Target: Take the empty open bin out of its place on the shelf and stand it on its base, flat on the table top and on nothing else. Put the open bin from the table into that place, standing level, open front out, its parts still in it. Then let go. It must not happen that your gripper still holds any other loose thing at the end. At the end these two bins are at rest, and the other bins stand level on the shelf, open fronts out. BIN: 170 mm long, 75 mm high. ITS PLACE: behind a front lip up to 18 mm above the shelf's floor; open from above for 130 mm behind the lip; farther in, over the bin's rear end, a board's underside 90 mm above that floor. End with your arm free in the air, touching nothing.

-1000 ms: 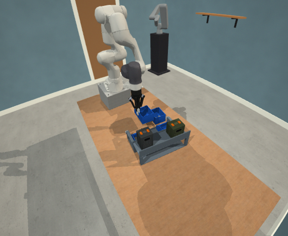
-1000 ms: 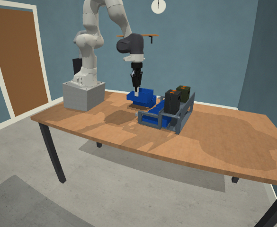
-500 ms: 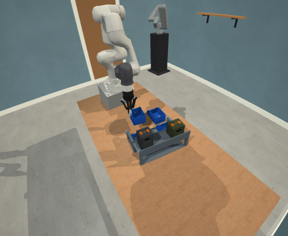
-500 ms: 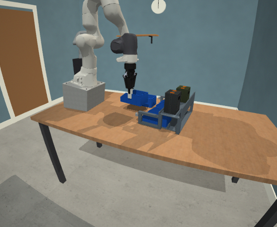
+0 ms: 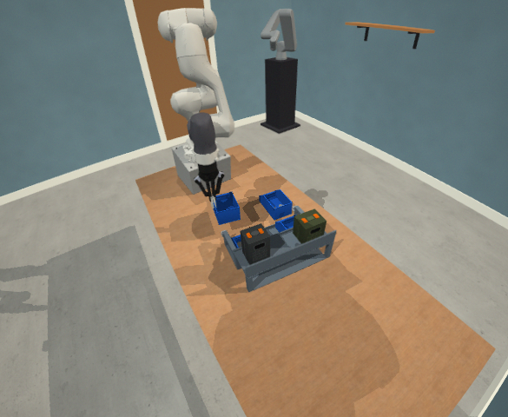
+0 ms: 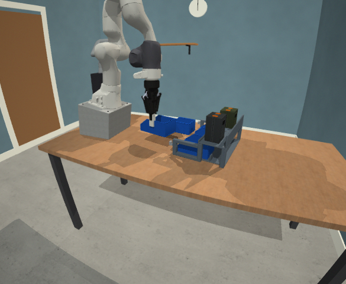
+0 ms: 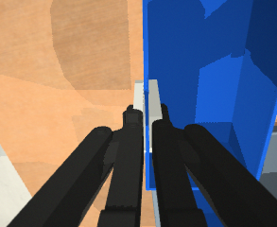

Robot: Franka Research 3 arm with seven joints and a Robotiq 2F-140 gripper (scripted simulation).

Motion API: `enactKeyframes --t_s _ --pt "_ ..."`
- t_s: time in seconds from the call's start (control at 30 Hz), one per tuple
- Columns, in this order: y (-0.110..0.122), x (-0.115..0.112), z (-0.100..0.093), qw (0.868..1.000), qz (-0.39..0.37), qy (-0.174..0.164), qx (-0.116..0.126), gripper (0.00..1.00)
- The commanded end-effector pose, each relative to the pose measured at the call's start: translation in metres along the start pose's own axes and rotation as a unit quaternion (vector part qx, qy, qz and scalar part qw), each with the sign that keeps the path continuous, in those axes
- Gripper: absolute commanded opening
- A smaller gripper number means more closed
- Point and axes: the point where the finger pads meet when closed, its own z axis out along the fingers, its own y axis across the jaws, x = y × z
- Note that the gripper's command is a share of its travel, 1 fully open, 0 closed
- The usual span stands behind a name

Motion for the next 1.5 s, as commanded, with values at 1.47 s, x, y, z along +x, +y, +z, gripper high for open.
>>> enactKeyframes --t_s 1.47 --pt "0.000 -0.002 0.029 0.999 -0.040 -0.004 -0.010 0.00"
